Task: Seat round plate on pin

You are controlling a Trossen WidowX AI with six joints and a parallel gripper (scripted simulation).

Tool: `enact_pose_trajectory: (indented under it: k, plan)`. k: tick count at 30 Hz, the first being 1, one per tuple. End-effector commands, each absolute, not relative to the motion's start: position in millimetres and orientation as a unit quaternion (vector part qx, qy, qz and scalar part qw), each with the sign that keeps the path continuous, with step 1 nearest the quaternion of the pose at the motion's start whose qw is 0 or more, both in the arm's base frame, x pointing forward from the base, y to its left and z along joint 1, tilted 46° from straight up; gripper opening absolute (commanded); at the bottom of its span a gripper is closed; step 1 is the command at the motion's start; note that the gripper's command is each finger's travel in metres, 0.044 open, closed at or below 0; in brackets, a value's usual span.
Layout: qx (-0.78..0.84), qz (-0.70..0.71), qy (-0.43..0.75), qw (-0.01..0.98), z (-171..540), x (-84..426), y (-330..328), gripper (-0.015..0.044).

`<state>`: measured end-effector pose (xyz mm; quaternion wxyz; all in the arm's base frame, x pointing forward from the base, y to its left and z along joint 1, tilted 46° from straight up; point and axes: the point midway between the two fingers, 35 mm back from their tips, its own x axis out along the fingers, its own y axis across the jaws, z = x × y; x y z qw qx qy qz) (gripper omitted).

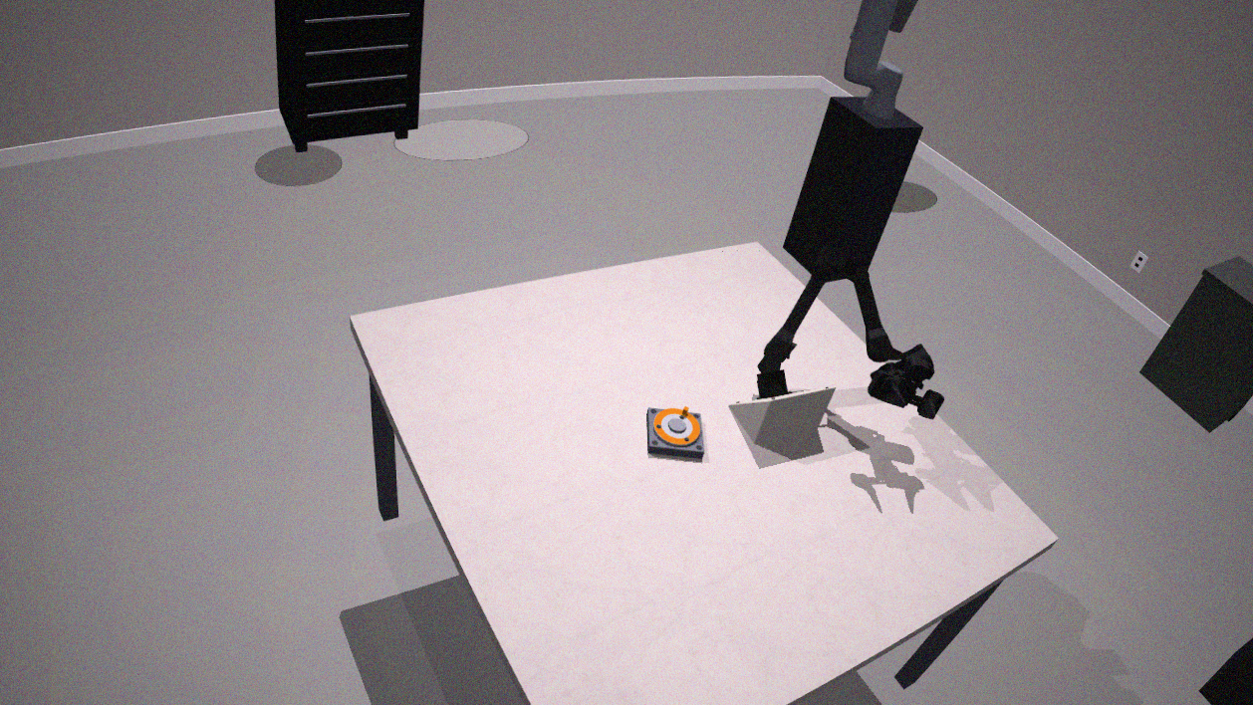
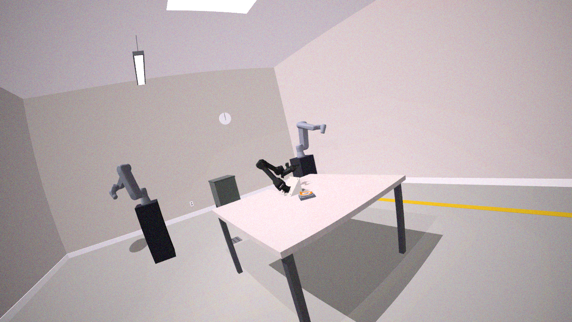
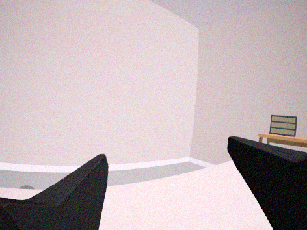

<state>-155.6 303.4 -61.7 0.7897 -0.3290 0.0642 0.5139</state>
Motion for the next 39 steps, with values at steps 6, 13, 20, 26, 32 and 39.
enact_pose_trajectory:
  k: [6,13,20,26,32,39]
  plan:
    - [-0.367,0.428,0.122,0.817,-58.9,-88.8,326.4,0.0242]
    - [-0.387,0.313,0.189,0.846,-46.4,0.4,332.7,0.0059]
    - [-0.409,0.203,0.267,0.849,-34.9,79.5,313.2,0.0]
    - [-0.421,0.11,0.34,0.834,-21.0,141.6,277.7,0.0]
    - [-0.415,-0.001,0.427,0.803,-5.7,198.4,220.2,0.0]
    - [-0.375,-0.117,0.532,0.75,13.9,231.5,149.7,0.0]
